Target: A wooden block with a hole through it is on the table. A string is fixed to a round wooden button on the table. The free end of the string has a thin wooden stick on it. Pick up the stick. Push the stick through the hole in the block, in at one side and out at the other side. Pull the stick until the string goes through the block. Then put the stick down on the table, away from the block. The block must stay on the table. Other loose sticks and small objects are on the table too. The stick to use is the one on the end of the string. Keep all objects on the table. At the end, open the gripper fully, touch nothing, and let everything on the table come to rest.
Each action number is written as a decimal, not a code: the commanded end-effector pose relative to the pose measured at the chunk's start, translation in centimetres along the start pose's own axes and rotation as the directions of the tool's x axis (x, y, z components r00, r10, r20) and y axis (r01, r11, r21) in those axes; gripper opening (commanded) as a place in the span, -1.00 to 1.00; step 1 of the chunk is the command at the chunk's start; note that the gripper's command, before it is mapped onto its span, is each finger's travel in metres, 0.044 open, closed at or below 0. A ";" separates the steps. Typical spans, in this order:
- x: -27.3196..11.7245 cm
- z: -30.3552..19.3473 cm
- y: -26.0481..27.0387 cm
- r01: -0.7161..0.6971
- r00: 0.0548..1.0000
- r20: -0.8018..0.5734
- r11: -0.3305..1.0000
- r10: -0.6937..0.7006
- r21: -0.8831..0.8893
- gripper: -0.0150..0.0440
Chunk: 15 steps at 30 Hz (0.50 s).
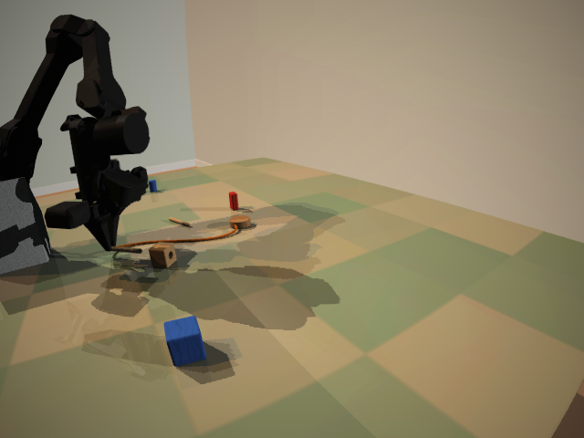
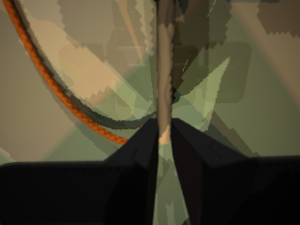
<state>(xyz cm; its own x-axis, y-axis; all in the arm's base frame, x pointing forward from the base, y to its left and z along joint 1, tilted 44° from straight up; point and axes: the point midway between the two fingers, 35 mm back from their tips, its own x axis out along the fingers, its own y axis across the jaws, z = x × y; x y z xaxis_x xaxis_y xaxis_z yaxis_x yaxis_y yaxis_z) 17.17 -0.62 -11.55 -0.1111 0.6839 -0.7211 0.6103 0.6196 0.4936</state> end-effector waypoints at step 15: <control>0.1 2.5 -0.1 0.001 1.000 -0.004 1.000 -0.001 0.005 -0.49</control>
<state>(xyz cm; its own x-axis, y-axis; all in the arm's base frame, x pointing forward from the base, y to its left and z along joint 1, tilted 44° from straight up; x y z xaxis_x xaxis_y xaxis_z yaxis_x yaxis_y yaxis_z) 18.67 -1.39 -12.54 -0.1118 0.6819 -0.7229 0.6093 0.6217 0.4922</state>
